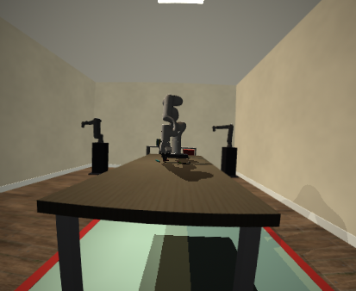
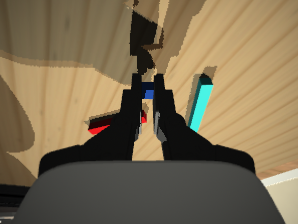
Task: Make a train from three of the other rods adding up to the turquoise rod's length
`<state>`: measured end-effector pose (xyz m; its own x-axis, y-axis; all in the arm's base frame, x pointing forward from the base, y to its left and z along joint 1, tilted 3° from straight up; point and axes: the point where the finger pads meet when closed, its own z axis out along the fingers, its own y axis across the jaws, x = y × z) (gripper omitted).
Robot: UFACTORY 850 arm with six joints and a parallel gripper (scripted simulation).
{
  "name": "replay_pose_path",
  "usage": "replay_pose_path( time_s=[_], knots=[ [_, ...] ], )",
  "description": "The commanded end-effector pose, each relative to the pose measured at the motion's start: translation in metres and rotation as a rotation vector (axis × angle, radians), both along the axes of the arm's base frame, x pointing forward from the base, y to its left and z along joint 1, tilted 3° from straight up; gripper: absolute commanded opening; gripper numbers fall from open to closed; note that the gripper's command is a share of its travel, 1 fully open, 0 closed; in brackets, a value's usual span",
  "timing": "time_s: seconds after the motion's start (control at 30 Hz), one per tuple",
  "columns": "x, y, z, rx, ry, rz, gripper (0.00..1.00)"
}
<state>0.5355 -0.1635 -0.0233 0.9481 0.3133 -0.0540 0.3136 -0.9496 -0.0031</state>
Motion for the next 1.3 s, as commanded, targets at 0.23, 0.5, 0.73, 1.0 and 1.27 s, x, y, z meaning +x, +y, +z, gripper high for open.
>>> replay_pose_path(
  time_s=[0.23, 0.5, 0.73, 1.0, 1.27],
  knots=[
    [0.004, 0.001, 0.066, -0.001, -0.003, 0.000, 0.04],
    [0.006, 0.001, 0.088, -0.001, -0.003, 0.000, 0.04],
    [0.006, 0.001, 0.088, -0.001, -0.003, 0.000, 0.04],
    [0.005, 0.001, 0.088, 0.000, -0.002, 0.010, 0.04],
    [0.005, 0.002, 0.088, 0.002, -0.002, 0.057, 0.04]
  ],
)
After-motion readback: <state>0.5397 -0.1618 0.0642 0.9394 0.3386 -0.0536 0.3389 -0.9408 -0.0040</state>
